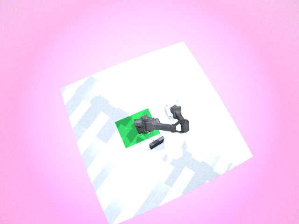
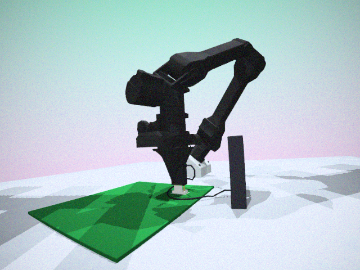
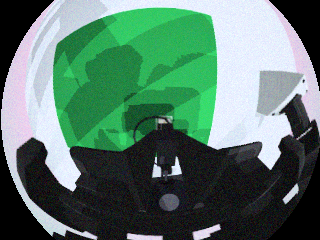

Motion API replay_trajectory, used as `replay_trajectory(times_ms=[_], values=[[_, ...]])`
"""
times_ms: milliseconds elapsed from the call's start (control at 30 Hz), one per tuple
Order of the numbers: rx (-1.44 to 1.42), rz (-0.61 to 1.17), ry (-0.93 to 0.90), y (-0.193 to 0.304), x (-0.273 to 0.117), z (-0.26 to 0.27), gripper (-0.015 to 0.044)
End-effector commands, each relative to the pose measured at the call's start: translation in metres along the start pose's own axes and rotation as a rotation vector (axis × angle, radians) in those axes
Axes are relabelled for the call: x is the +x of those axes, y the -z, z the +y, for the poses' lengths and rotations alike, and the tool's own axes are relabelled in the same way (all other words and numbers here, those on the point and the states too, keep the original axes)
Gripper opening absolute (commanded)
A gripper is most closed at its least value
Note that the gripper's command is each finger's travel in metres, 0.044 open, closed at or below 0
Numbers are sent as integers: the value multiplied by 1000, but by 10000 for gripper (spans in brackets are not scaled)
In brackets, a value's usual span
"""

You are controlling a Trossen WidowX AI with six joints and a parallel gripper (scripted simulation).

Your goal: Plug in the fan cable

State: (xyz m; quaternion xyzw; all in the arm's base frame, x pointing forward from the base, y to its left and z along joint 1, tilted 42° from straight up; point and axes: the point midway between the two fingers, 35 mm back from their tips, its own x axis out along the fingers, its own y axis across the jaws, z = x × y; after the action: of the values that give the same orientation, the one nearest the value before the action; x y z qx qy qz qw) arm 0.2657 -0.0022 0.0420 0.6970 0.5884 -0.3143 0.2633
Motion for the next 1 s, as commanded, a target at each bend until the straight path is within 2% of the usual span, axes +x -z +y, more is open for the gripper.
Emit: replay_trajectory(times_ms=[0,667,967], values=[[6,6,3,0,3,-1,0],[6,6,2,1,15,-1,0],[1,2,1,0,13,-1,236]])
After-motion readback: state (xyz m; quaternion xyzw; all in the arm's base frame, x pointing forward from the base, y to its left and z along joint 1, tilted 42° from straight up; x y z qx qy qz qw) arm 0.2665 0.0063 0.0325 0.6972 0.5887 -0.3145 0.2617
